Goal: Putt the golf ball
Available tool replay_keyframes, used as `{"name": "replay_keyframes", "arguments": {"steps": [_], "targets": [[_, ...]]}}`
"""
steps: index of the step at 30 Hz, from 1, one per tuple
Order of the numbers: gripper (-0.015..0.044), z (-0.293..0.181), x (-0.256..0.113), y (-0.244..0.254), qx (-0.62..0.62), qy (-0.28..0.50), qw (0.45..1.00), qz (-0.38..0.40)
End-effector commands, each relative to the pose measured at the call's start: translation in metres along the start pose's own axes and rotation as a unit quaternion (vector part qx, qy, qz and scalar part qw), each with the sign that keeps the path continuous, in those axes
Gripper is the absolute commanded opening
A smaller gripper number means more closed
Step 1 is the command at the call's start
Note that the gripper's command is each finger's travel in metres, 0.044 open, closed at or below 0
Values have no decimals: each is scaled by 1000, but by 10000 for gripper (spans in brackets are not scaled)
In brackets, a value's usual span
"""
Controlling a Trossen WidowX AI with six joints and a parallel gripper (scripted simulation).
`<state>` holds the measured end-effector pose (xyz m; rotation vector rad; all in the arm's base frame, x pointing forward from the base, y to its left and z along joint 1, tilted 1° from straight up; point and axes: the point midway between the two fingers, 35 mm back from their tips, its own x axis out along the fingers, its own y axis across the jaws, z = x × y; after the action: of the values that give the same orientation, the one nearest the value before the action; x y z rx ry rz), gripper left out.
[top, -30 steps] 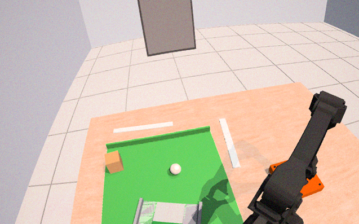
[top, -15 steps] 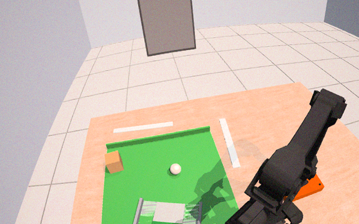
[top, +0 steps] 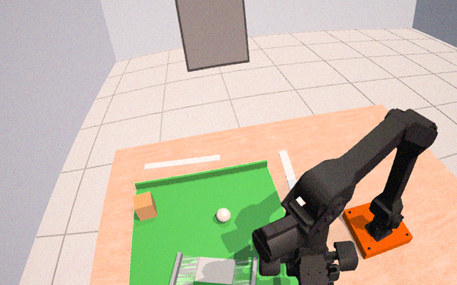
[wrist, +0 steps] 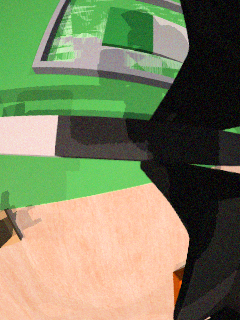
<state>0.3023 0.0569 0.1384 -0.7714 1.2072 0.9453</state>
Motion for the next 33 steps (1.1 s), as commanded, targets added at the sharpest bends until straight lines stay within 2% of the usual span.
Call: {"name": "replay_keyframes", "arguments": {"steps": [1,17,33], "targets": [[0,-19,-6,-10,53,5,999,-8],[0,-103,-27,-37,258,29,965,-37],[0,-186,-49,-38,450,48,889,-66]]}}
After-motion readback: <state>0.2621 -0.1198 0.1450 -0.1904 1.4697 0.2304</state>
